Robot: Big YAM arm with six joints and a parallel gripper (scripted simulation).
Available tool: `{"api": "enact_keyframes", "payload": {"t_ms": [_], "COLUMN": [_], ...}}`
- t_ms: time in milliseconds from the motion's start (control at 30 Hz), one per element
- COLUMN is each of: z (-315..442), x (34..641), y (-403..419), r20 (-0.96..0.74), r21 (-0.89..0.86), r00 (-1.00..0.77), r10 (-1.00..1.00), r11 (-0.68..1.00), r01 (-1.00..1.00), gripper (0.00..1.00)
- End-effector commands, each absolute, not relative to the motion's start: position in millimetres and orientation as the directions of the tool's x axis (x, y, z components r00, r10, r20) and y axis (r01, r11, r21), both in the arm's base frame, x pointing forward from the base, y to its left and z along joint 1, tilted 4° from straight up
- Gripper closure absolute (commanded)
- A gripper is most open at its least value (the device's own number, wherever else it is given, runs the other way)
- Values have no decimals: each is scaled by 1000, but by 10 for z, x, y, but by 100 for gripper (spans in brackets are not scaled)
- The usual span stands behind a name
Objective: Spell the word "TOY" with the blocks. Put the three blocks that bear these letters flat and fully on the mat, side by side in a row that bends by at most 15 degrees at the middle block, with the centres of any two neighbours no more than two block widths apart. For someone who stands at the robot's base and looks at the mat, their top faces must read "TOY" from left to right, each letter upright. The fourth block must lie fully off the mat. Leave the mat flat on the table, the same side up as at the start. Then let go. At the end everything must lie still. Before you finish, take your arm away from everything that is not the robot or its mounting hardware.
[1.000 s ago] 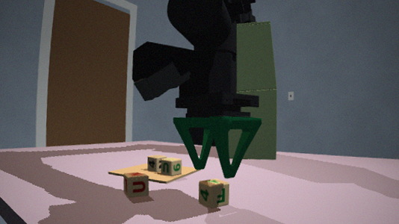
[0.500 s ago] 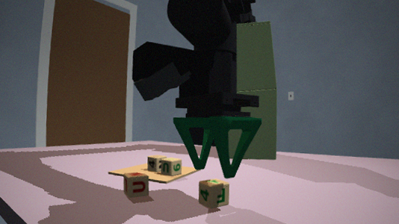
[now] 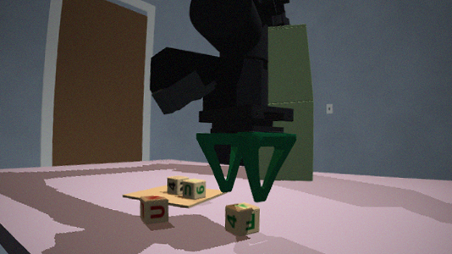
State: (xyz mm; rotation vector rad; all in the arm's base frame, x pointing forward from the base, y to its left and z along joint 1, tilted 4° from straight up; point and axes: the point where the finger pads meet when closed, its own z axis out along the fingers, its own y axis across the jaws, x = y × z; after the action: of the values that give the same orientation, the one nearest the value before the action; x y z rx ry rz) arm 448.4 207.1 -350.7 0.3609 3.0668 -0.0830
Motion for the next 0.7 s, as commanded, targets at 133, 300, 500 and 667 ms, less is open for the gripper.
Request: {"api": "enact_keyframes", "payload": {"t_ms": [133, 300, 500, 667], "z": [-3569, -3570, -3578, -3578], "x": [4512, 4510, 4463, 4449], "y": [1990, 1988, 1968, 1963], "r20": [-62, -62, -58, -57], "r21": [-48, -48, -51, -52], "r00": [-970, -970, -970, -970], "r10": [235, 235, 235, 237], "r11": [970, 970, 970, 969], "r01": [238, 238, 238, 240], "gripper": [36, 36, 36, 36]}}
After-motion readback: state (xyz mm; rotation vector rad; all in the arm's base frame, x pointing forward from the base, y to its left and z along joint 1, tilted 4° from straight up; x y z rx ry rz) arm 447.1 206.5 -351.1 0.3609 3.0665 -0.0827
